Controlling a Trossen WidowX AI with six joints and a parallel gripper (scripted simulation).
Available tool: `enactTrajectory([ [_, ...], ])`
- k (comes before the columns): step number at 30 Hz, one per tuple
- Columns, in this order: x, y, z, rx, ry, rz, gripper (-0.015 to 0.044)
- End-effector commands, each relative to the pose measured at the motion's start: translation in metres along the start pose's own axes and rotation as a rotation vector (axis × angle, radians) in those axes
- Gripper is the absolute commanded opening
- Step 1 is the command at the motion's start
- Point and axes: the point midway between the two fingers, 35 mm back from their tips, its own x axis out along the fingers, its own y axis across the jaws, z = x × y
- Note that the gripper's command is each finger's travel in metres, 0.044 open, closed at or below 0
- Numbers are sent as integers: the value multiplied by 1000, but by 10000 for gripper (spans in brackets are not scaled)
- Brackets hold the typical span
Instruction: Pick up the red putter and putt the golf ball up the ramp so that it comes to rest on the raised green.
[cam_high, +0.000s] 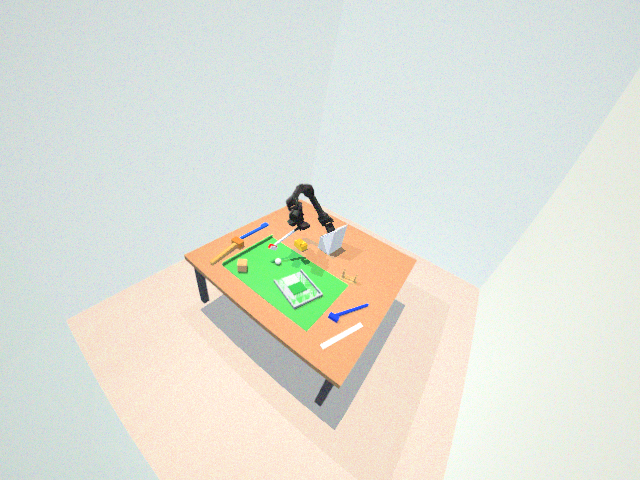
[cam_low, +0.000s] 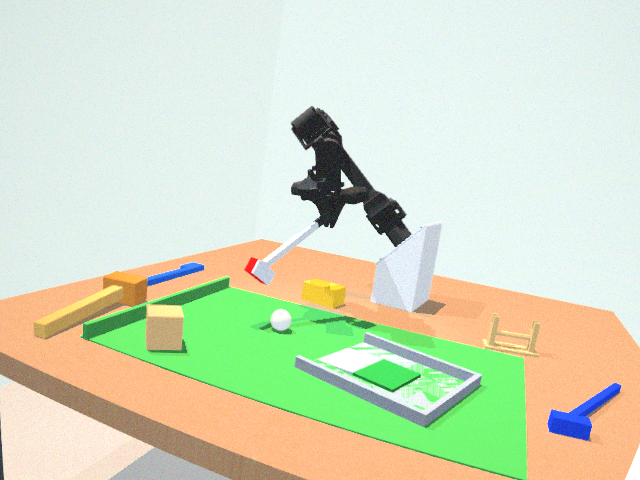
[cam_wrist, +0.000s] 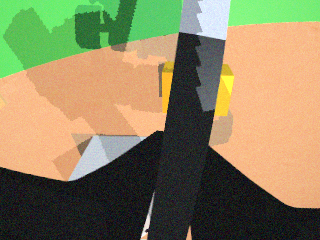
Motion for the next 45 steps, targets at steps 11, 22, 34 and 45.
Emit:
enactTrajectory([
  [11, 37, -4, 10, 16, 44, -36, 0],
  [22, 50, -4, 14, 17, 43, -36, 0],
  [34, 67, -5, 17, 17, 43, -37, 0],
  [45, 64, -8, 16, 21, 47, -31, 0],
])
